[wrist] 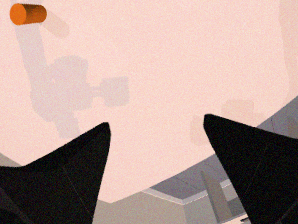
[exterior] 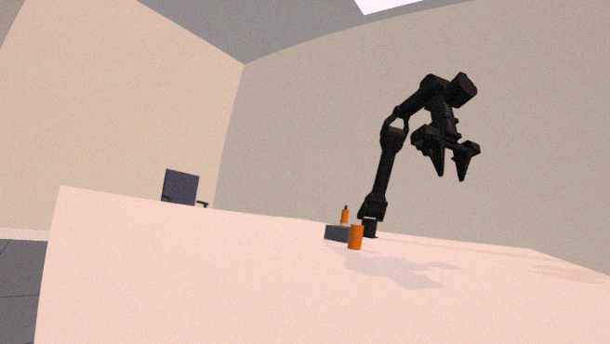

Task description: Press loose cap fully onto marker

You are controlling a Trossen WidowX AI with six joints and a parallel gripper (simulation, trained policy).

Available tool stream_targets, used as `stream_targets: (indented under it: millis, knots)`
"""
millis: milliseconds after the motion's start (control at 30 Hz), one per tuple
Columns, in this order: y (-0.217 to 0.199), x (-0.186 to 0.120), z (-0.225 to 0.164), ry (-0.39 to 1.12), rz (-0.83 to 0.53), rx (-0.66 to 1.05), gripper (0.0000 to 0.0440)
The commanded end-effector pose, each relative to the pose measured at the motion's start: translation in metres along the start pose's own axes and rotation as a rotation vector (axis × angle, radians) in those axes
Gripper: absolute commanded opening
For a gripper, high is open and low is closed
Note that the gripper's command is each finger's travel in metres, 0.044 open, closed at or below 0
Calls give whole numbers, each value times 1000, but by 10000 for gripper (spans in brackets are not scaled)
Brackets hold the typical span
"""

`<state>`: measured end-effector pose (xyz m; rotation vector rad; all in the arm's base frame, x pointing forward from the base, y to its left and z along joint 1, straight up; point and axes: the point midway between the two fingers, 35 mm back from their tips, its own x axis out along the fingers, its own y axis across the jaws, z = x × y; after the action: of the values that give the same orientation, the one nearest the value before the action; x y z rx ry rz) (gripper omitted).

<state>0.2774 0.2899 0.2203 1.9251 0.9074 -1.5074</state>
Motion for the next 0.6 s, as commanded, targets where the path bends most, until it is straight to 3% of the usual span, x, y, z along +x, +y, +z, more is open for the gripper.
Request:
stream_targets:
  millis: [0, 567]
  knots:
    - [14, 4, 3, -20, -6, 19, 326]
    - [71, 21, 20, -98, -7, 107, 323]
